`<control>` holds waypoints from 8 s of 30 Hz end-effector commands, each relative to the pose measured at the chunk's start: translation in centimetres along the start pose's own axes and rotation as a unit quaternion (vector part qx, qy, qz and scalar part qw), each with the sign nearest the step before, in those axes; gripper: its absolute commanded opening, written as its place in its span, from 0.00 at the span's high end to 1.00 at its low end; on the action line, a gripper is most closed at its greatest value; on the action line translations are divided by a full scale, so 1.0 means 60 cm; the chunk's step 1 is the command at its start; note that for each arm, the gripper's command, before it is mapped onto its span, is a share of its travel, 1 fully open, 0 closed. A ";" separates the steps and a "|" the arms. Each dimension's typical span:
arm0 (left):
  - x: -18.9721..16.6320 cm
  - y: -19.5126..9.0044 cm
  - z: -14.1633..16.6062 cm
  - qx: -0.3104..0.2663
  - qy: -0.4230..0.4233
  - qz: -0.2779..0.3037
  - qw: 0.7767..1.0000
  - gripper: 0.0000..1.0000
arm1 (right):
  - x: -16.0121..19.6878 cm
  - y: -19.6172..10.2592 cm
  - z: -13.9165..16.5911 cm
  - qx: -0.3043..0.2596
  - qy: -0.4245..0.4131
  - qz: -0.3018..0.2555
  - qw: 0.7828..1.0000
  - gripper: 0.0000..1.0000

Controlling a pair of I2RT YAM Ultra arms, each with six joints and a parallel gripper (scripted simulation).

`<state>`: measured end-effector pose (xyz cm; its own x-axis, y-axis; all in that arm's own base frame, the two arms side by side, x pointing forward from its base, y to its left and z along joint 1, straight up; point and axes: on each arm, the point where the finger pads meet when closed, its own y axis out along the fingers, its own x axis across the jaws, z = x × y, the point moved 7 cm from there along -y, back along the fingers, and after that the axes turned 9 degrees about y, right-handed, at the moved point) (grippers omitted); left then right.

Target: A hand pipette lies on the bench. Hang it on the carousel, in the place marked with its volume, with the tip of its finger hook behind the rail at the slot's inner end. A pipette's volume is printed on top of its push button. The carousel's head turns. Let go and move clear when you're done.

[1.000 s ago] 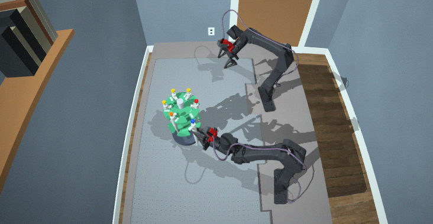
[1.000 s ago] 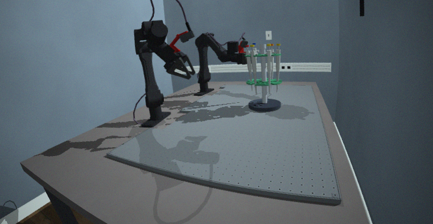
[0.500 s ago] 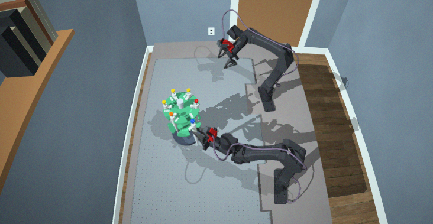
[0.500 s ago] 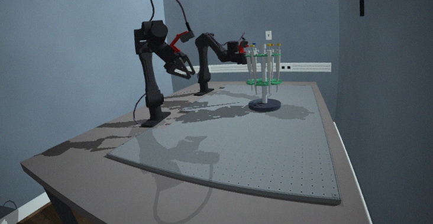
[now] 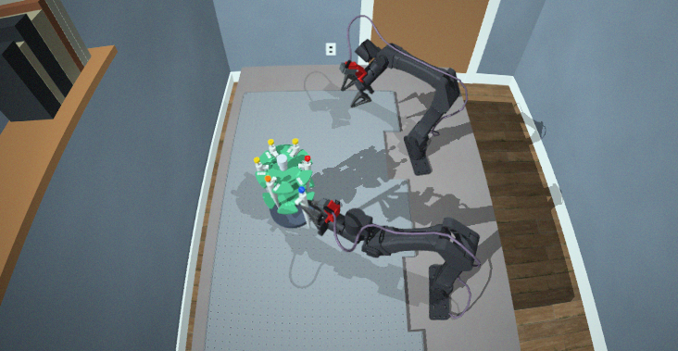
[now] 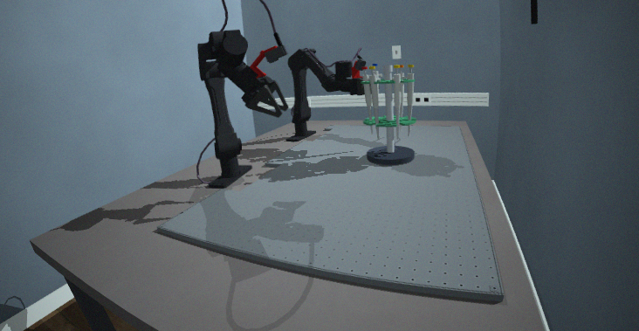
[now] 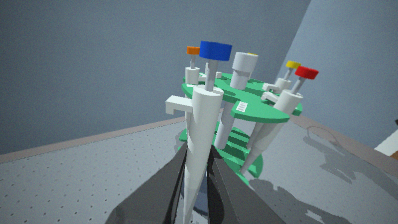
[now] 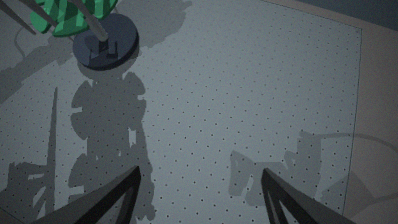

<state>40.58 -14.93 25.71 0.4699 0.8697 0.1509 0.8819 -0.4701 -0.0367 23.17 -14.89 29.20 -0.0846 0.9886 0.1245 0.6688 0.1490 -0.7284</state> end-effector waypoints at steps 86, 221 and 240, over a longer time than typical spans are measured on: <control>0.001 -0.006 -0.069 -0.051 0.007 -0.006 0.999 0.88 | -0.003 -0.010 -0.015 -0.019 -0.011 0.005 1.000 0.00; 0.001 0.031 -0.055 -0.060 0.006 -0.011 0.998 0.88 | -0.003 -0.010 -0.015 -0.019 -0.011 0.005 1.000 0.00; 0.001 0.031 -0.055 -0.060 0.006 -0.011 0.998 0.88 | -0.003 -0.010 -0.015 -0.019 -0.011 0.005 1.000 0.00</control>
<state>41.72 -16.77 26.39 0.4683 0.8697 0.1560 0.8807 -0.4737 -0.0027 23.17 -14.89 29.20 -0.0846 0.9886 0.1245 0.6688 0.1490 -0.7284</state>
